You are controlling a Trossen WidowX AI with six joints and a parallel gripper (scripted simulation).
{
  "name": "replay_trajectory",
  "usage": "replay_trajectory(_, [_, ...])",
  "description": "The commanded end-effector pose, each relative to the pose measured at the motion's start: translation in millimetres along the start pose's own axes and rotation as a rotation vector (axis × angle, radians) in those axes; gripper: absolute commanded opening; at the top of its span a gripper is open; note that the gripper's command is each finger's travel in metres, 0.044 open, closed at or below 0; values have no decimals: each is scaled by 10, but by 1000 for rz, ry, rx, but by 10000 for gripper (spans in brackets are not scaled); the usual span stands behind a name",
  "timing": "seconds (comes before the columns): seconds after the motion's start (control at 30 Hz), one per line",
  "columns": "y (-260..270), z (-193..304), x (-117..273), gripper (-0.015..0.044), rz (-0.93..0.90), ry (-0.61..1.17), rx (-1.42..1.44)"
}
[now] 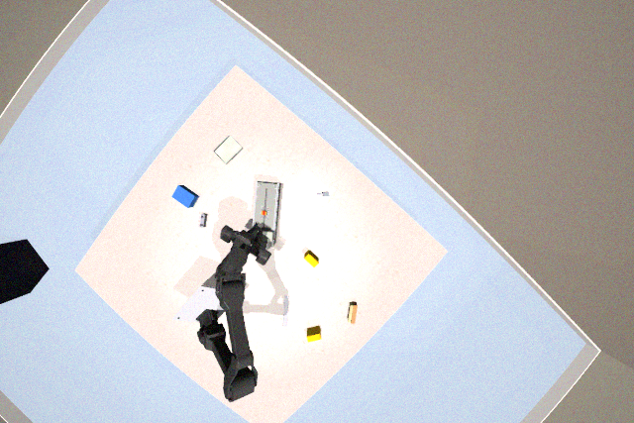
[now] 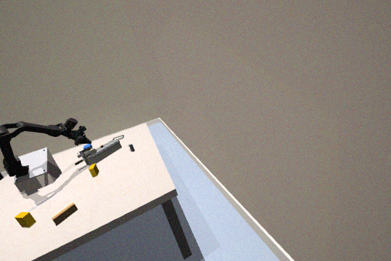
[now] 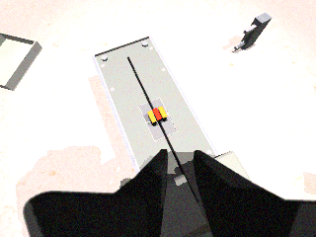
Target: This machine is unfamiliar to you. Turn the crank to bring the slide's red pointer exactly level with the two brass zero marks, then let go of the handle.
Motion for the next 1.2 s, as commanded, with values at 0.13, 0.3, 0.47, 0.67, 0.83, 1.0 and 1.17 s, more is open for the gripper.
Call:
replay_trajectory(0.13, [0, 0, 0, 0, 0, 0, 0])
replay_trajectory(0.3, [1, 0, 0, 0, -1, 0, 0])
replay_trajectory(0.47, [1, 0, 0, 0, -1, 0, 0])
replay_trajectory(0.67, [1, 0, 0, 53, -1, 0, 0])
replay_trajectory(0.83, [1, 0, 0, 184, -1, 0, 0])
replay_trajectory(1.0, [1, 0, 0, 315, -1, 0, 0])
replay_trajectory(1.17, [1, 0, 0, 440, -1, 0, 0])
Point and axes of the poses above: the point midway between the two fingers, 35 mm back from their tips, its own x axis back along the fingers, its own y axis across the jaws, z = x × y, the point moved 1 cm from there along x, back along the fingers, and after that the axes turned 8 degrees about x, right-handed, at the moved point
